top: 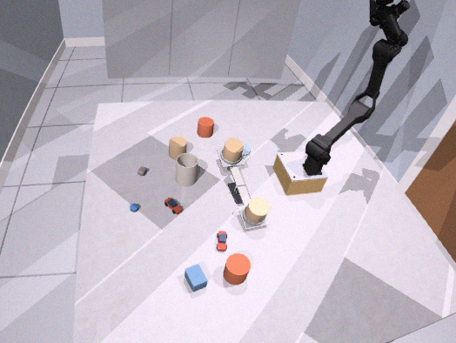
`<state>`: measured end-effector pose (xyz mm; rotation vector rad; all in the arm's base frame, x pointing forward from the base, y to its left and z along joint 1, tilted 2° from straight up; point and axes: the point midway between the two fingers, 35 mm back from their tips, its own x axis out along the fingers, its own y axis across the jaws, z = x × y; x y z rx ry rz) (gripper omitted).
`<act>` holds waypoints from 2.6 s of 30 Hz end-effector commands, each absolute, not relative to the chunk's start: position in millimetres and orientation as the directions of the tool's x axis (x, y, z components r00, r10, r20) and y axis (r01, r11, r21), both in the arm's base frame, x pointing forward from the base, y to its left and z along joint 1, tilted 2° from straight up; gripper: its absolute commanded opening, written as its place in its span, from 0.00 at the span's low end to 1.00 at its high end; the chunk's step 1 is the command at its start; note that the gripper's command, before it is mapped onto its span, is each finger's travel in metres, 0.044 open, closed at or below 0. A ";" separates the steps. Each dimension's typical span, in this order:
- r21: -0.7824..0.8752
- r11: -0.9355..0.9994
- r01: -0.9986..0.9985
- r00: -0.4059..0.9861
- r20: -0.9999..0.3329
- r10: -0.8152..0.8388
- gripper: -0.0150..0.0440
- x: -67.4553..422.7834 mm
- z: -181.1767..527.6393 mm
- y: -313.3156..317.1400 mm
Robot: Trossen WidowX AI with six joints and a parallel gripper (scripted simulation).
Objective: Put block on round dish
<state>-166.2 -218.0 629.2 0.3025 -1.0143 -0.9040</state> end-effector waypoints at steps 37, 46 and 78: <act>-0.252 0.871 0.421 0.807 0.544 -0.232 1.00 85.6 560.7 -44.5; -0.359 0.891 0.278 0.925 0.349 -0.149 1.00 134.4 500.5 -23.4; -0.153 0.977 -0.148 0.837 -0.546 0.041 1.00 182.1 231.4 7.9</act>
